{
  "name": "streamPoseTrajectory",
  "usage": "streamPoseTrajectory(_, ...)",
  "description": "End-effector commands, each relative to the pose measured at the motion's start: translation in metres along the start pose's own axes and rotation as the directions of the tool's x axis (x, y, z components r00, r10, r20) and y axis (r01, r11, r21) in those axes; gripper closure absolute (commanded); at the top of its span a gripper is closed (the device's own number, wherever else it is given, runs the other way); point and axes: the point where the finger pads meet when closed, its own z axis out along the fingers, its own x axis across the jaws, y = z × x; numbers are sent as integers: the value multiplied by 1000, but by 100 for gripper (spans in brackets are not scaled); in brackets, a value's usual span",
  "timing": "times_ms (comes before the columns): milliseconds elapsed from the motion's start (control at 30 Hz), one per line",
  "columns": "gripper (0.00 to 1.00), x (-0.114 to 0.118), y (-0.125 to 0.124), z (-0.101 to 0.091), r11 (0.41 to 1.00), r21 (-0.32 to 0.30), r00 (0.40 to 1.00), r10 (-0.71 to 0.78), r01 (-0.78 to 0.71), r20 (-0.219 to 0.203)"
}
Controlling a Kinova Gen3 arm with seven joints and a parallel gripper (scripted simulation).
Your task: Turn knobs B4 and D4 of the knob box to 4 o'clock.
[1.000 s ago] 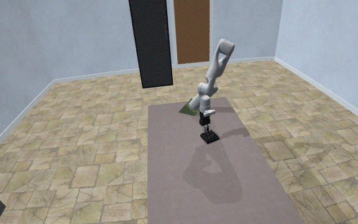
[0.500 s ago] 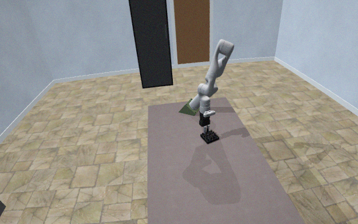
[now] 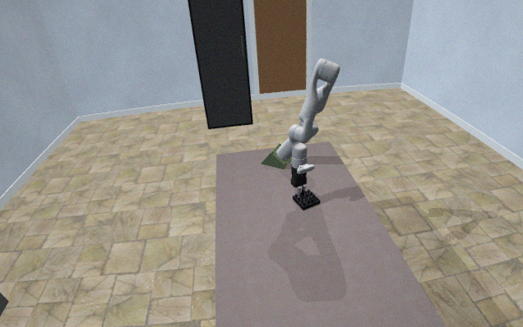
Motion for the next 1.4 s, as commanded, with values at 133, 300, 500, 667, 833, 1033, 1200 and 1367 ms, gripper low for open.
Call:
streamPoseTrajectory(133,54,-3,0,8,1000,-2,1000,-2,2,9)
streamPoseTrajectory(300,54,-3,0,14,1000,-2,1000,-2,2,9)
streamPoseTrajectory(500,54,-3,0,19,1000,-2,1000,-2,2,9)
streamPoseTrajectory(667,54,-3,0,20,1000,-2,1000,-2,2,9)
streamPoseTrajectory(833,54,-3,0,22,1000,-2,1000,-2,2,9)
streamPoseTrajectory(1033,54,-3,0,22,1000,-2,1000,-2,2,9)
streamPoseTrajectory(1200,54,-3,0,22,1000,-2,1000,-2,2,9)
streamPoseTrajectory(1367,54,-3,0,22,1000,-2,1000,-2,2,9)
